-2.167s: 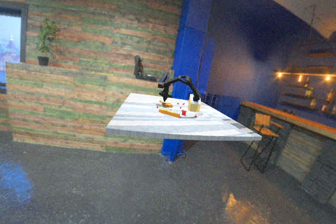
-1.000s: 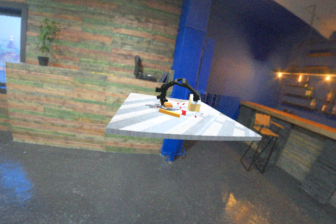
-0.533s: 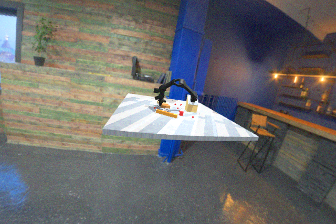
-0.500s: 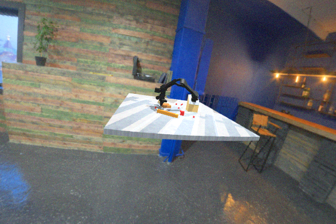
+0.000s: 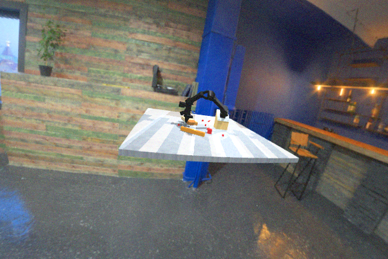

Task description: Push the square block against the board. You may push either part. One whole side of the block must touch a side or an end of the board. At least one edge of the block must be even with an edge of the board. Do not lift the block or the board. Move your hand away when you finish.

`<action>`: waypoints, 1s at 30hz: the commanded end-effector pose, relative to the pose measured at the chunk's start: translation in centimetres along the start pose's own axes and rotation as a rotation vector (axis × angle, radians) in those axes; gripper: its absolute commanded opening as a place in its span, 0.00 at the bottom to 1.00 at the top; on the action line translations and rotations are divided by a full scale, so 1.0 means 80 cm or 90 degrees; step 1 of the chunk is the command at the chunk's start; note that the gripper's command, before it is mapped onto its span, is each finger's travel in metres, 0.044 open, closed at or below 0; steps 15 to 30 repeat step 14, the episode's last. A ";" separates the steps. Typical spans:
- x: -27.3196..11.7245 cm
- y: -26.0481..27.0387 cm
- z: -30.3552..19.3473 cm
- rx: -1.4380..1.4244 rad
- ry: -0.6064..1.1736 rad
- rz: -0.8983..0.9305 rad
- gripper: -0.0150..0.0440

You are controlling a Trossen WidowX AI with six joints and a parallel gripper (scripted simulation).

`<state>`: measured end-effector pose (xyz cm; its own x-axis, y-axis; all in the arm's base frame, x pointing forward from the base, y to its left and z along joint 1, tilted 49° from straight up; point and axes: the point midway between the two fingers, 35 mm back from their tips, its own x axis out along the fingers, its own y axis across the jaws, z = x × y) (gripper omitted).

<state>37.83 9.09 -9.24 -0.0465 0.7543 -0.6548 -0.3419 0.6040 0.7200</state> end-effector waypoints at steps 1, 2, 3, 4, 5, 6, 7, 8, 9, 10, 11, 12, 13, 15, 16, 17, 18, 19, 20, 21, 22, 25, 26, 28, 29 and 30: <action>0.002 0.000 -0.011 0.003 0.007 0.000 0.25; 0.002 0.000 -0.012 0.003 0.007 0.000 0.25; 0.002 0.000 -0.014 0.003 0.007 0.000 0.25; 0.002 0.000 -0.013 0.003 0.007 0.000 0.25; 0.002 0.000 -0.013 0.003 0.007 0.000 0.25; 0.002 0.000 -0.012 0.003 0.007 0.000 0.25; 0.002 0.000 -0.010 0.003 0.006 0.000 0.25; 0.002 0.000 -0.009 0.003 0.006 0.000 0.25; 0.002 0.000 -0.007 0.003 0.006 0.000 0.25; 0.002 0.000 -0.005 0.003 0.006 0.000 0.25; 0.002 0.000 -0.003 0.003 0.006 0.000 0.25; 0.002 -0.001 0.000 0.003 0.006 0.000 0.25; 0.002 -0.001 0.002 0.003 0.006 0.000 0.25; 0.002 -0.001 0.004 0.003 0.006 0.000 0.25; 0.002 -0.001 0.004 0.003 0.006 0.000 0.25; 0.002 -0.001 0.004 0.003 0.006 0.000 0.25; 0.002 -0.001 0.004 0.003 0.006 0.000 0.25; 0.002 -0.001 0.004 0.003 0.006 0.000 0.25; 0.002 -0.001 0.004 0.003 0.006 0.000 0.25; 0.002 -0.001 0.004 0.003 0.006 0.000 0.25; 0.002 -0.001 0.004 0.003 0.006 0.000 0.25; 0.002 -0.001 0.004 0.003 0.006 0.000 0.25; 0.002 -0.001 0.004 0.003 0.006 0.000 0.25; 0.002 -0.001 0.004 0.003 0.006 0.000 0.25; 0.002 -0.001 0.004 0.003 0.006 0.000 0.25; 0.002 -0.001 0.004 0.003 0.006 0.000 0.25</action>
